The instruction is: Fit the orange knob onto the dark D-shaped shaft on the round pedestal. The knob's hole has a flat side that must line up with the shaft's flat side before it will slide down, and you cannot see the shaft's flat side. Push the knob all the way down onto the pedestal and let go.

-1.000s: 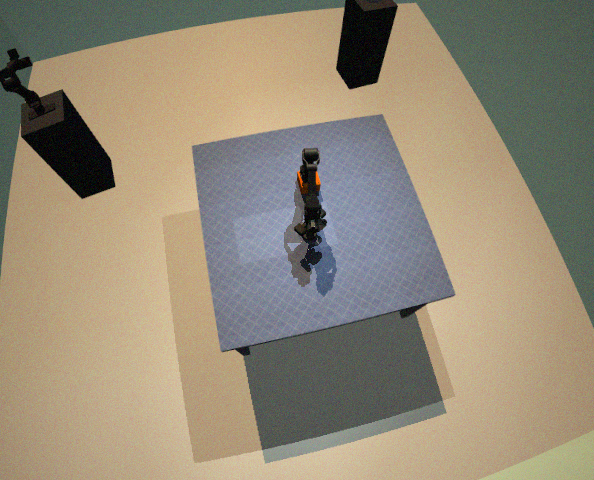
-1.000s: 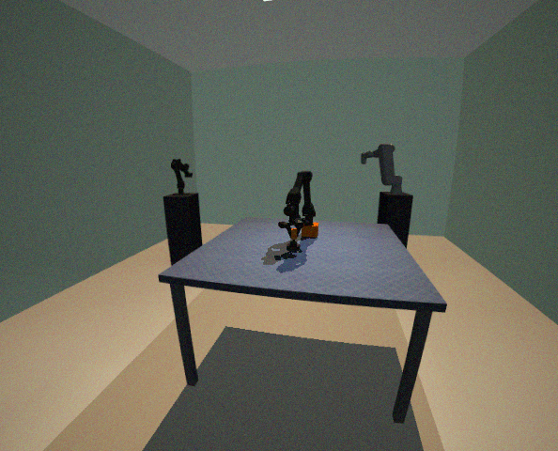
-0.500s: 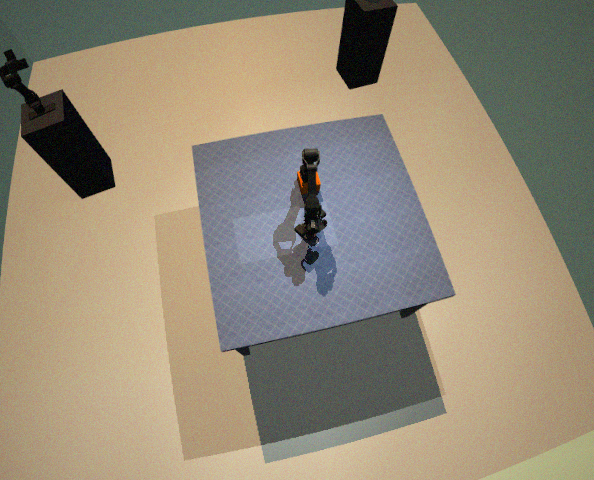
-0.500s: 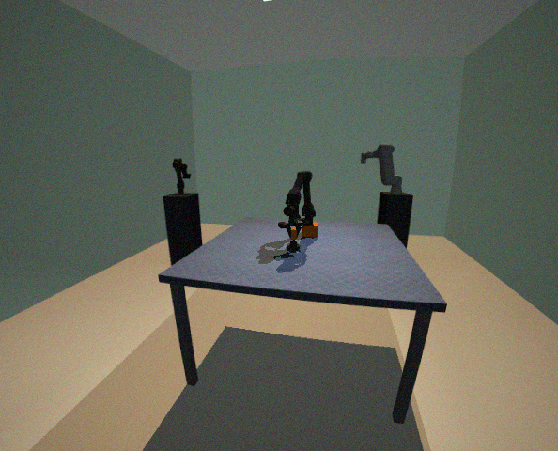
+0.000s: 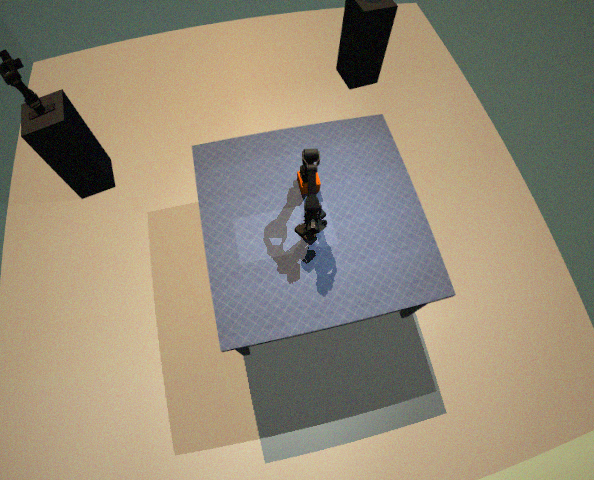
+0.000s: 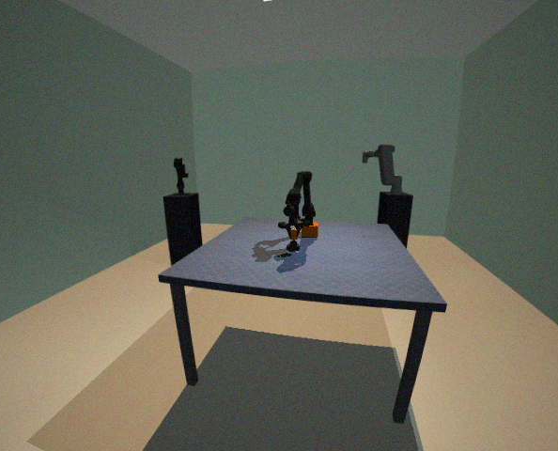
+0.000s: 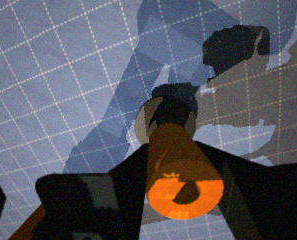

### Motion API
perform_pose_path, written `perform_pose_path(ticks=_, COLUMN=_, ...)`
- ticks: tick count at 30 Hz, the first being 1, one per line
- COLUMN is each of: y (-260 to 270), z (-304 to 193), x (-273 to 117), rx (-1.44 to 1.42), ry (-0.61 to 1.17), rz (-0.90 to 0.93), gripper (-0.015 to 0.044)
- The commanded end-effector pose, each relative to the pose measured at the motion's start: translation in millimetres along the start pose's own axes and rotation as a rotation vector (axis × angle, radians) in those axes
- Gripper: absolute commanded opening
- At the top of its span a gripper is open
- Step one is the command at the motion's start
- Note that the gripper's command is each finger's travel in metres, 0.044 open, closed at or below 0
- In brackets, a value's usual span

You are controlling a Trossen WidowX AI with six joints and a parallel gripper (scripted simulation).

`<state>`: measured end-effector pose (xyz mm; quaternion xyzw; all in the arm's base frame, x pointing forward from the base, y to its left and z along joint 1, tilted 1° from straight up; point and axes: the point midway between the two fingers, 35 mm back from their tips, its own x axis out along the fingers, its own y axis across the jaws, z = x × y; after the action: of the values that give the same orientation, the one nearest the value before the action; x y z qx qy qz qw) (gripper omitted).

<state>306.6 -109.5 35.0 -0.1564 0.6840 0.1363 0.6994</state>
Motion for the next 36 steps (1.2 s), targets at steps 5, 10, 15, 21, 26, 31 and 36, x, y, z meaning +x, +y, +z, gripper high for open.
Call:
perform_pose_path(ticks=5, y=1.2, z=-0.6, x=-4.3, rx=-0.058, ry=-0.005, rz=0.0, gripper=0.0)
perform_pose_path(ticks=10, y=2.7, z=-2.7, x=-3.9, rx=-0.213, ry=-0.004, rz=-0.001, gripper=0.0)
perform_pose_path(ticks=15, y=1.9, z=-2.0, x=-3.6, rx=-0.213, ry=-0.005, rz=-0.001, gripper=0.0)
perform_pose_path(ticks=21, y=0.6, z=-0.5, x=-1.5, rx=-0.213, ry=-0.005, rz=-0.001, gripper=0.0)
perform_pose_path(ticks=26, y=-0.6, z=1.1, x=-2.9, rx=-0.213, ry=-0.005, rz=-0.001, gripper=0.0)
perform_pose_path(ticks=31, y=-0.1, z=0.7, x=0.9, rx=-0.213, ry=-0.005, rz=-0.001, gripper=0.0)
perform_pose_path(ticks=36, y=0.5, z=0.1, x=0.5, rx=-0.213, ry=-0.005, rz=-0.001, gripper=0.0)
